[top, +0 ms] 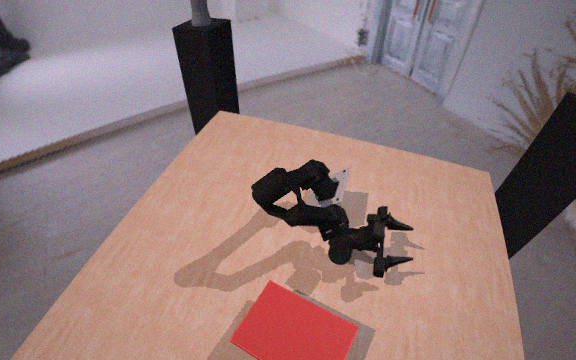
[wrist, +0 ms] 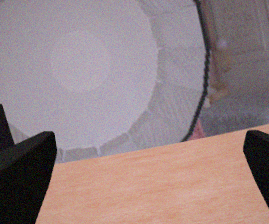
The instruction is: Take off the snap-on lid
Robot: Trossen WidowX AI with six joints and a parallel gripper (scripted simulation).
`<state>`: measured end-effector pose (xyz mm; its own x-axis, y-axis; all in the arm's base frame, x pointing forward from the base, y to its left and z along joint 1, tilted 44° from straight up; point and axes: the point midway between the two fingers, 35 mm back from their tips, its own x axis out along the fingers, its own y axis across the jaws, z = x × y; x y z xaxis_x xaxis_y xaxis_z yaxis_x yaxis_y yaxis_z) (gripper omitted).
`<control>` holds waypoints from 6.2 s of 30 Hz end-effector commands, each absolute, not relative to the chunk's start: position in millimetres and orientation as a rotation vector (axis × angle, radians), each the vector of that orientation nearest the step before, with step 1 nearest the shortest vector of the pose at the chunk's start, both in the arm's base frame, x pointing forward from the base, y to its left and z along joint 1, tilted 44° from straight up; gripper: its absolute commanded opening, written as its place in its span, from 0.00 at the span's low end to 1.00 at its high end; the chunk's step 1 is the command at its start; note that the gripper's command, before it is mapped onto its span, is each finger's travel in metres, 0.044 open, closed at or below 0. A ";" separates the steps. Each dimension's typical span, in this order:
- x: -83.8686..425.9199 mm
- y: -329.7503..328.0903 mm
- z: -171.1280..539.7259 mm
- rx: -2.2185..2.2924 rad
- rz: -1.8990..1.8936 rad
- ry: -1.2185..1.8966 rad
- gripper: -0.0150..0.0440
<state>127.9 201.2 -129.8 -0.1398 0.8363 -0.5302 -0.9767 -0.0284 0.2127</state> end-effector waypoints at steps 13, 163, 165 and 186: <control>126.7 241.6 -90.7 -0.302 1.622 0.583 0.65; 336.4 79.8 -13.0 0.853 -0.624 0.114 0.25; 336.4 80.0 -12.7 0.853 -0.624 0.114 0.25; 335.5 82.8 -9.5 0.854 -0.624 0.114 0.25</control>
<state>335.9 80.5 -11.4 0.8143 -0.4702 -0.3403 0.5620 0.4923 0.6647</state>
